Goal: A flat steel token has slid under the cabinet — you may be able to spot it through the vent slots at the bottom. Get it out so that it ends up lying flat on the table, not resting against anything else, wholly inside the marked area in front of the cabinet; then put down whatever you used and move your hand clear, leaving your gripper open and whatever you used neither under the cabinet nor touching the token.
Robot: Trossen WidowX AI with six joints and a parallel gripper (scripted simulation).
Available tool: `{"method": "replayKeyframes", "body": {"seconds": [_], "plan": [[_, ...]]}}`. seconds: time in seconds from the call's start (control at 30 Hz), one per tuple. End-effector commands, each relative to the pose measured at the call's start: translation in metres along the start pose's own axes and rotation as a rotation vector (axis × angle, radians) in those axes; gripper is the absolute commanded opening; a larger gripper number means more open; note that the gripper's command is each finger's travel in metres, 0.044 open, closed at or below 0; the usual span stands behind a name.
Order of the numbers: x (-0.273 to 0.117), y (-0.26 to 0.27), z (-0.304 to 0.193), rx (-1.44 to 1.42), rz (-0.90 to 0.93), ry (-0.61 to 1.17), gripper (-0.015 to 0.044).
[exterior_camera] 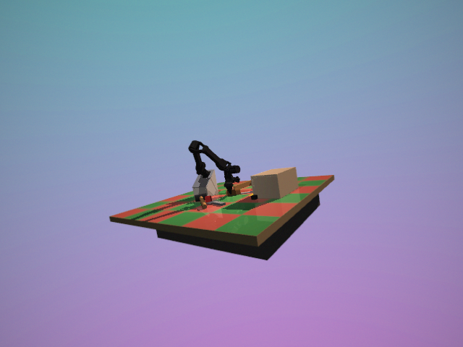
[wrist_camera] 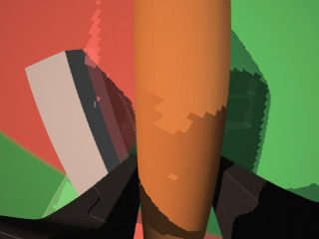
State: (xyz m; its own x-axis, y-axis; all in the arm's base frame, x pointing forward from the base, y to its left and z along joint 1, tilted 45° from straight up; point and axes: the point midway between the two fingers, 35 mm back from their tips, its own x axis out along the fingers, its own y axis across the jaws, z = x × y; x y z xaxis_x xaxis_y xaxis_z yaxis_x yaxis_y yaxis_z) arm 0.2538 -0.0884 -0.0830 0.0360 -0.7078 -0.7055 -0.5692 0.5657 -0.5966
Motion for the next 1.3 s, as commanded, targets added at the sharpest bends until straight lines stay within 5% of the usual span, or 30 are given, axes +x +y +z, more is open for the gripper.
{"method": "replayKeyframes", "body": {"seconds": [0.0,1.27], "plan": [[-0.002,0.003,0.005,-0.010,0.001,-0.009,0.0000],[-0.002,0.020,0.020,-0.010,0.001,-0.010,0.0000]]}}
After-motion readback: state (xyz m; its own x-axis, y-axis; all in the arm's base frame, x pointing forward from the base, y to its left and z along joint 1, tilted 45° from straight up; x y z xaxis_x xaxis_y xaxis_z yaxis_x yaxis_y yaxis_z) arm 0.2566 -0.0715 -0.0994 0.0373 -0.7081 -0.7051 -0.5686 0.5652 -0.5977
